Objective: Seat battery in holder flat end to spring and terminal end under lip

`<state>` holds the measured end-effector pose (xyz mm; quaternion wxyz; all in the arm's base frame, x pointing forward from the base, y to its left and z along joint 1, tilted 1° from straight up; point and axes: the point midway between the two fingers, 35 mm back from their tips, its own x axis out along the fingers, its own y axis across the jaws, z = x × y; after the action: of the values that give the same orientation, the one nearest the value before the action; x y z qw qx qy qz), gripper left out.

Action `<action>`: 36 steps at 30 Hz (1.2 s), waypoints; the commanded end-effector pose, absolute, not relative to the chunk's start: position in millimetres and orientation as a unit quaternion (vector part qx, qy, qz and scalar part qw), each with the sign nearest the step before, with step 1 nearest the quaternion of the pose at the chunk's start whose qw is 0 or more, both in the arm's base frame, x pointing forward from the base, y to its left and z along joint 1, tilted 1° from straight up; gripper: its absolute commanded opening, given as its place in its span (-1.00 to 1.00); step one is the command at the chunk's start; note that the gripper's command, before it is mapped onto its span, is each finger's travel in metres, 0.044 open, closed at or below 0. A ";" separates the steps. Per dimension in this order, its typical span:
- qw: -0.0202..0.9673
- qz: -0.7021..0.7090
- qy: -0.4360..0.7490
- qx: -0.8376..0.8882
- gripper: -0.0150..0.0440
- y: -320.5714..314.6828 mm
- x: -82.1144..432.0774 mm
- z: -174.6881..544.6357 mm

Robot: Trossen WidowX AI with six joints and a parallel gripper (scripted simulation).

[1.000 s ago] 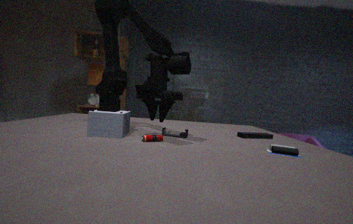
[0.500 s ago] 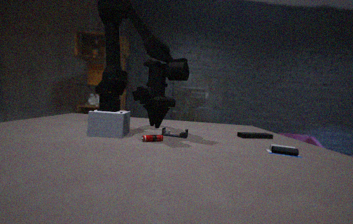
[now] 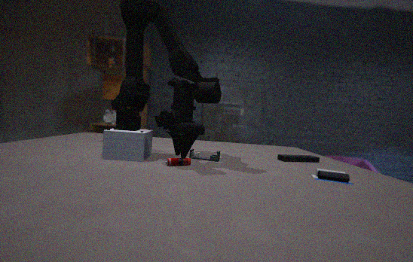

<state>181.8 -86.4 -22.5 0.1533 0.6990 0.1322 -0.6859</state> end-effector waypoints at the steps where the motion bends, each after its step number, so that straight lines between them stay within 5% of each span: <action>1: 0.150 -0.690 0.133 0.696 0.30 -85.9 179.6 -30.2; 13: 0.150 -0.690 0.133 0.696 0.30 -85.5 178.2 -46.2; 17: 0.150 -0.690 0.133 0.696 -0.06 -85.5 178.2 -46.2; 26: 0.150 -0.690 0.133 0.696 -0.25 -85.5 178.2 -46.2; 36: 0.153 -0.689 0.134 0.695 -0.25 -85.9 178.7 -5.7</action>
<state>174.0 -83.9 -24.3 0.1477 0.6883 0.1419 -0.6959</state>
